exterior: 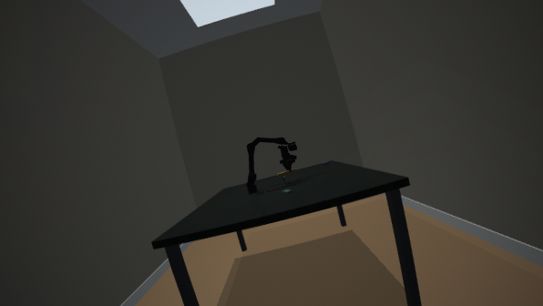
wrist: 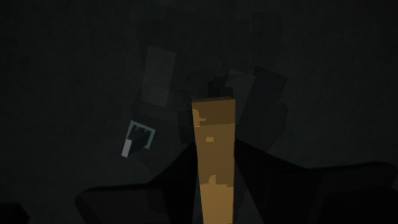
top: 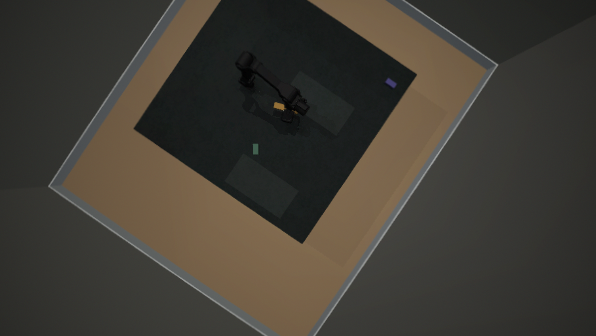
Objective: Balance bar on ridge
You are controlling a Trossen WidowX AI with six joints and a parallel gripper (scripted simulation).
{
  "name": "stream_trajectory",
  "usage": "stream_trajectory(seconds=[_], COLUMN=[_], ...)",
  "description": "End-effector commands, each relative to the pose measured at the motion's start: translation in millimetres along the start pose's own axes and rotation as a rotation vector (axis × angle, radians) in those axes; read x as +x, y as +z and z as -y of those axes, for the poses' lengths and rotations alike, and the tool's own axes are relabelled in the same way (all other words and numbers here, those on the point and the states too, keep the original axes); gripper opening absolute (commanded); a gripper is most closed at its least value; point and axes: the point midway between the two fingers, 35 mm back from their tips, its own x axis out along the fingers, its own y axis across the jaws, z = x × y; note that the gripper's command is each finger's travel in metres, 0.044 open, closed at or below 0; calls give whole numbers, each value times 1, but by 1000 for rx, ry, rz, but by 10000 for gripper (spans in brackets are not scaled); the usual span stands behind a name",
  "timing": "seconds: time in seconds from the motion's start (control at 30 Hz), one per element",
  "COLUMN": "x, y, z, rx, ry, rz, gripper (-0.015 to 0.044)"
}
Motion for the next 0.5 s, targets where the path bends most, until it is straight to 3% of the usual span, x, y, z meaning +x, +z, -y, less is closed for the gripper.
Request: stream_trajectory(seconds=[0.0, 0.47], x=[-13, -13], y=[0, 7], z=[1, -44], rx=[-3, -388], ry=[-8, -7], rz=[11, 11], gripper=[0, 0])
